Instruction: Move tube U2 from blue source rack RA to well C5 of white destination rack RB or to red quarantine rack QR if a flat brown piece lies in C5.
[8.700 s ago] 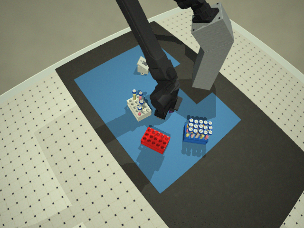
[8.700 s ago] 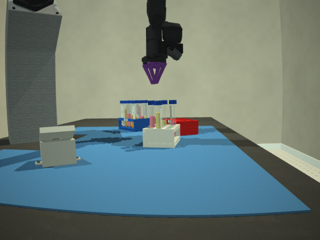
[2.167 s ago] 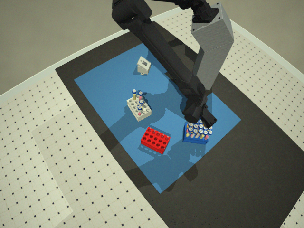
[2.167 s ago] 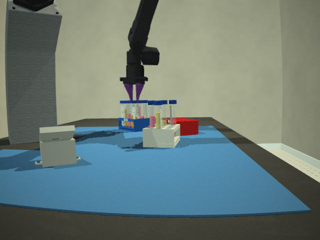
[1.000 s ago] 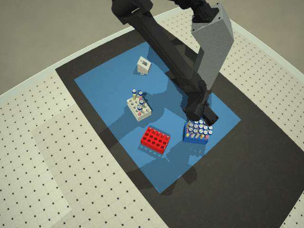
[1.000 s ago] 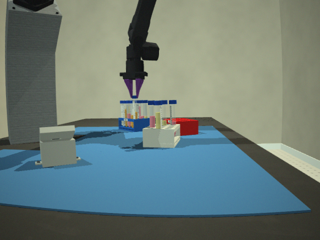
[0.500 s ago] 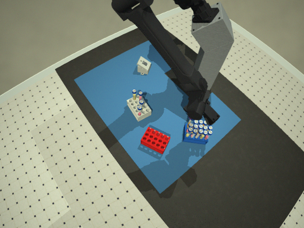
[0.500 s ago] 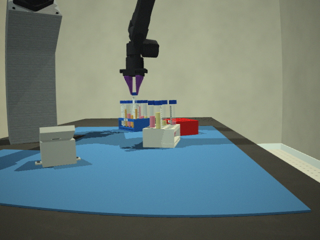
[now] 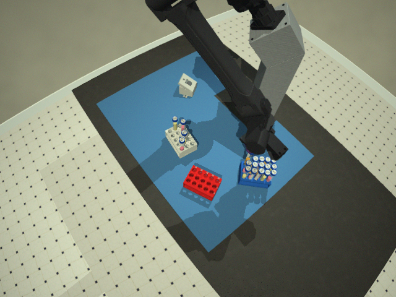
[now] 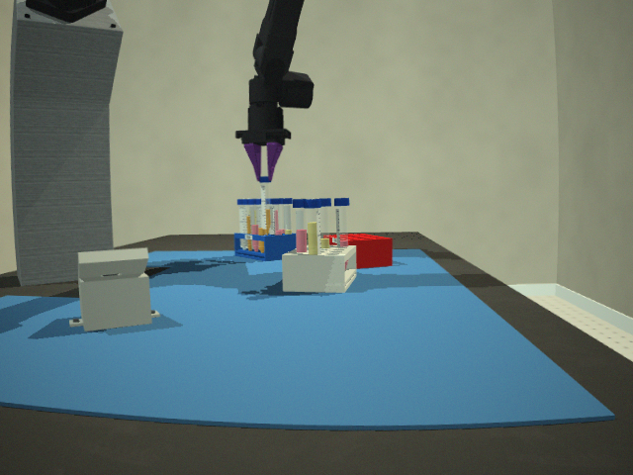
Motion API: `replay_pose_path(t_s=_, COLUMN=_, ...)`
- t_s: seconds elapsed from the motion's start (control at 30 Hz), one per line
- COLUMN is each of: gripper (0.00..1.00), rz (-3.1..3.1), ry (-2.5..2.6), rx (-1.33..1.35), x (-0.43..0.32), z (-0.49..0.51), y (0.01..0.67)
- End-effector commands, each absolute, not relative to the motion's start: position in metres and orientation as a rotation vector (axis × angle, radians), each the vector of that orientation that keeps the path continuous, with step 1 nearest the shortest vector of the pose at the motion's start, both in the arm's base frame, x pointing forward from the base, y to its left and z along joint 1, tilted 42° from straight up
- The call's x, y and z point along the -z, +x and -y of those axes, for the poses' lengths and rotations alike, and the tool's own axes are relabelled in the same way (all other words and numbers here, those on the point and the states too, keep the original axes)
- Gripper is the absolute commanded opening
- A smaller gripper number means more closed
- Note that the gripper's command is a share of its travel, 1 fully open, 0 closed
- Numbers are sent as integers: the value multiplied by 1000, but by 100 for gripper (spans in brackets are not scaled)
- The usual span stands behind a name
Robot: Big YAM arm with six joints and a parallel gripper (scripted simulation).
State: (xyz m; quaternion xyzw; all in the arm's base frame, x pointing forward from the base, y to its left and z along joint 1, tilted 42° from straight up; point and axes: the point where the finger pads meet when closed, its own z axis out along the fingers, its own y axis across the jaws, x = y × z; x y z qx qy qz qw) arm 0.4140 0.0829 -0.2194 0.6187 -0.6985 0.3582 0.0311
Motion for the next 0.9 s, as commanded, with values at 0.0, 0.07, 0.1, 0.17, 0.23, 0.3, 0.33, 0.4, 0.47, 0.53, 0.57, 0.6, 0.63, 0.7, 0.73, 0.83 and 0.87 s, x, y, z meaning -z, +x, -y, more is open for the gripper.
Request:
replay_pose_path(t_s=0.0, gripper=0, rz=2165, ry=1931, rx=-1123, x=206, z=-102, y=418)
replay_pose_path(t_s=0.07, gripper=0, rz=2165, ry=1932, rx=-1123, x=204, z=-103, y=418)
replay_pose_path(t_s=0.1, gripper=0, rz=2164, ry=1931, rx=-1122, x=203, z=-103, y=417)
replay_pose_path(t_s=0.17, gripper=0, rz=2164, ry=1931, rx=-1122, x=203, z=-103, y=417)
replay_pose_path(t_s=0.23, gripper=0, rz=2159, ry=1931, rx=-1118, x=202, z=-102, y=413)
replay_pose_path(t_s=0.3, gripper=0, rz=2159, ry=1931, rx=-1118, x=201, z=-103, y=411)
replay_pose_path(t_s=0.33, gripper=0, rz=2159, ry=1931, rx=-1118, x=200, z=-103, y=410)
replay_pose_path(t_s=0.4, gripper=0, rz=2159, ry=1931, rx=-1118, x=199, z=-104, y=409)
replay_pose_path(t_s=0.47, gripper=0, rz=2159, ry=1931, rx=-1118, x=198, z=-105, y=408)
replay_pose_path(t_s=0.53, gripper=0, rz=2164, ry=1931, rx=-1121, x=196, z=-108, y=410)
replay_pose_path(t_s=0.57, gripper=0, rz=2164, ry=1931, rx=-1121, x=195, z=-109, y=410)
replay_pose_path(t_s=0.6, gripper=0, rz=2164, ry=1931, rx=-1121, x=194, z=-109, y=410)
replay_pose_path(t_s=0.63, gripper=0, rz=2163, ry=1931, rx=-1120, x=193, z=-110, y=409)
replay_pose_path(t_s=0.7, gripper=0, rz=2159, ry=1931, rx=-1118, x=194, z=-107, y=406)
replay_pose_path(t_s=0.73, gripper=0, rz=2159, ry=1931, rx=-1118, x=194, z=-107, y=406)
replay_pose_path(t_s=0.83, gripper=0, rz=2199, ry=1897, rx=-1127, x=193, z=-95, y=408)
replay_pose_path(t_s=0.87, gripper=0, rz=2197, ry=1898, rx=-1126, x=193, z=-93, y=407)
